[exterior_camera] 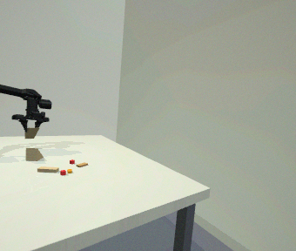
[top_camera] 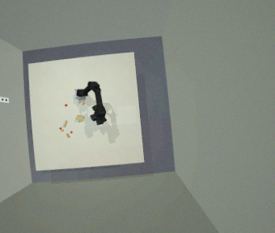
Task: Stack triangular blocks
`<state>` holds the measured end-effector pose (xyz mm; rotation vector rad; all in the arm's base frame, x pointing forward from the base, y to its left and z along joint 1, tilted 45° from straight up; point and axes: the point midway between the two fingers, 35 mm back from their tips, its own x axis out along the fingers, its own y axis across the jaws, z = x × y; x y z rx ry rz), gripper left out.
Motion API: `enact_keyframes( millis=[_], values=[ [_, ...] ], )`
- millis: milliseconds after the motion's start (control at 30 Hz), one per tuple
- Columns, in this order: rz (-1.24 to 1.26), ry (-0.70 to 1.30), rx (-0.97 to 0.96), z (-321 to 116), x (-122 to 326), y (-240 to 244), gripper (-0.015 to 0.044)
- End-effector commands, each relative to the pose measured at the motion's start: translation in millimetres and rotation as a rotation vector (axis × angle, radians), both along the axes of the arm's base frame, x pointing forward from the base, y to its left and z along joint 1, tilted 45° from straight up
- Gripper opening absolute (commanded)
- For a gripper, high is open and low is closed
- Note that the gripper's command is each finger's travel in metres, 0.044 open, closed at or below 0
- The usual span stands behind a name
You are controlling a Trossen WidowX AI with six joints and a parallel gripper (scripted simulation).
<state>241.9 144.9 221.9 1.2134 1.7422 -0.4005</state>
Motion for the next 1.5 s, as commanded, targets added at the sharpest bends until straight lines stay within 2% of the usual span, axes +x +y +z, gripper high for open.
enact_keyframes(
  millis=[0,767,1067,1467],
  values=[
    [-0.122,0.096,0.023,0.0,1.3,-1.0,0.0000],
    [-0.705,0.592,0.123,7.4,8.7,-6.3,0.0000],
    [-0.710,0.595,0.122,6.0,10.7,-8.6,0.0000],
    [-0.730,0.578,0.108,-21.0,40.2,-50.8,0.0000]
  ],
)
